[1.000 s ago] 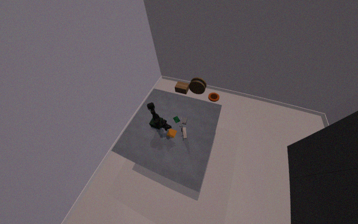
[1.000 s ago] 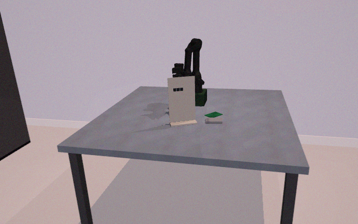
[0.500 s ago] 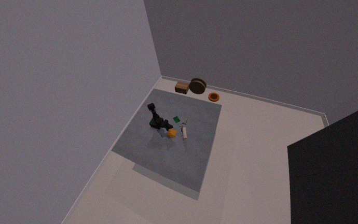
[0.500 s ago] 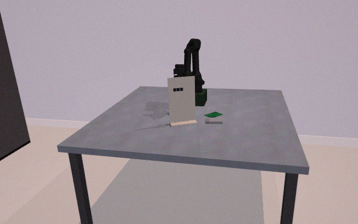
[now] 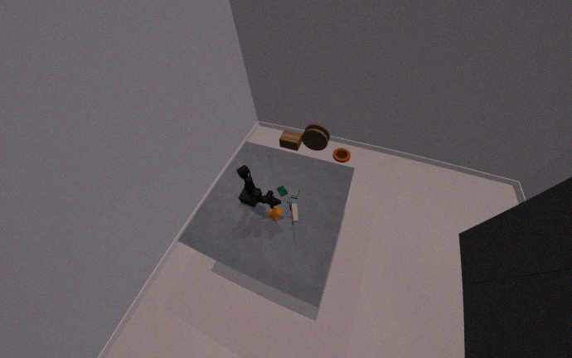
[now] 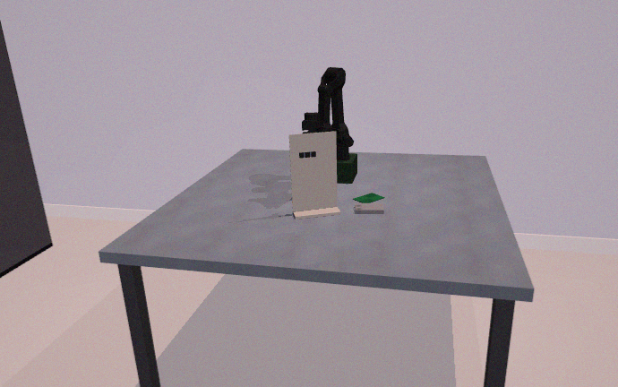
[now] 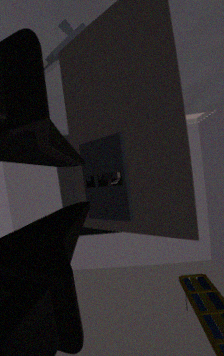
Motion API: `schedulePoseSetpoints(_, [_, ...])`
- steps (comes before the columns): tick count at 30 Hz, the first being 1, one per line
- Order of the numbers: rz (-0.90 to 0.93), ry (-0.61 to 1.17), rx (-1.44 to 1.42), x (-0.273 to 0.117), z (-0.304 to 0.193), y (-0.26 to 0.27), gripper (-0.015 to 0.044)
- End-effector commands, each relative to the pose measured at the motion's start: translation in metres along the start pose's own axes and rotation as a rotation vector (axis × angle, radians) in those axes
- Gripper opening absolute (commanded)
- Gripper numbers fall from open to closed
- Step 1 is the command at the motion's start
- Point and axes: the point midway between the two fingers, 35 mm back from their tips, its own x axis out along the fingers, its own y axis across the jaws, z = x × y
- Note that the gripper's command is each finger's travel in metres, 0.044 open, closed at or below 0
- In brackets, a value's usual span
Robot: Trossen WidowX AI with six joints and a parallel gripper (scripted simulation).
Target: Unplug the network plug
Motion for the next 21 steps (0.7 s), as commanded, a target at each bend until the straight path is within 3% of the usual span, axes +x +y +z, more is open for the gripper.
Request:
schedulePoseSetpoints(1, [0.002, 0.003, -0.003, 0.007, 0.000, 0.001, 0.0156])
schedulePoseSetpoints(21, [0.000, 0.003, -0.002, 0.038, 0.007, 0.000, 0.0156])
